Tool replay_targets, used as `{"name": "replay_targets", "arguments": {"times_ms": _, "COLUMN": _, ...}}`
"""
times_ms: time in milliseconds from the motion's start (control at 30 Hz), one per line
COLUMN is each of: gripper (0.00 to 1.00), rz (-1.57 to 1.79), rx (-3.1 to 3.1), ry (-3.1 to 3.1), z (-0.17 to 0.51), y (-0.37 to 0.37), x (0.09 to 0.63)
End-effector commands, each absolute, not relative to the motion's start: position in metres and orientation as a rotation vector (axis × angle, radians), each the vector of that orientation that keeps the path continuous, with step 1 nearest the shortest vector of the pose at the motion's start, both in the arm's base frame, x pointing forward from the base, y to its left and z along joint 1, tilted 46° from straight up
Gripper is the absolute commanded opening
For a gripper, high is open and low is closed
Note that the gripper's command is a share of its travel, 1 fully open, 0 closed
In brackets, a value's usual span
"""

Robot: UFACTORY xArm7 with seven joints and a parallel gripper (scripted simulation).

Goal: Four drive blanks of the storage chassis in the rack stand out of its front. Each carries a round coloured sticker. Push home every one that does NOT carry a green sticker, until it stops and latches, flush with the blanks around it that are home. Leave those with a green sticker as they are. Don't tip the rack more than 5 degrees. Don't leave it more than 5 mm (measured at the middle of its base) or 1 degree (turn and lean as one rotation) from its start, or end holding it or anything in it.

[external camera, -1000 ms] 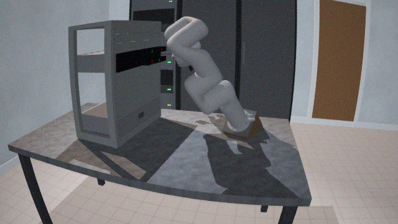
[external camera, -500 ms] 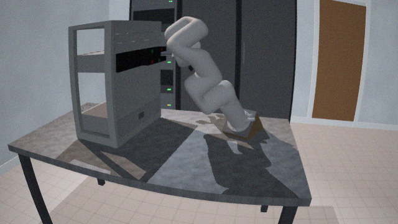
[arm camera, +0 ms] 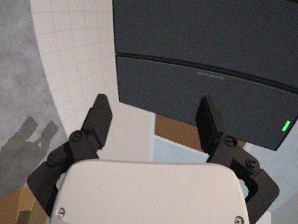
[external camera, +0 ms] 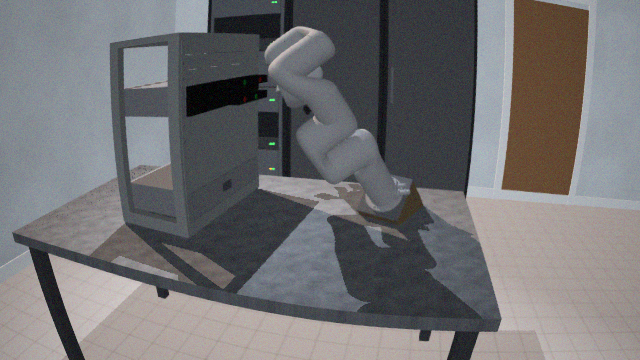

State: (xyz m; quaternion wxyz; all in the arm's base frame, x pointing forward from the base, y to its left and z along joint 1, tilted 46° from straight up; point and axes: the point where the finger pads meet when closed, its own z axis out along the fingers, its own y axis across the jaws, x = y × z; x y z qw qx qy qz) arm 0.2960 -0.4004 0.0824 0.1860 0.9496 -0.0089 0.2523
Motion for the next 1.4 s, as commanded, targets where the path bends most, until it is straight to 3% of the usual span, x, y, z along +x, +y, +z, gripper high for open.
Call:
{"name": "replay_targets", "arguments": {"times_ms": 0, "gripper": 1.00, "rz": 0.711, "rx": 2.671, "ry": -0.028, "z": 0.084, "y": -0.402, "x": 0.295}}
{"name": "replay_targets", "arguments": {"times_ms": 733, "gripper": 1.00, "rz": 0.700, "rx": 2.665, "ry": -0.047, "z": 0.085, "y": -0.404, "x": 0.290}}
{"name": "replay_targets", "arguments": {"times_ms": 1367, "gripper": 1.00, "rz": 0.624, "rx": 2.627, "ry": -0.187, "z": 0.092, "y": -0.416, "x": 0.253}}
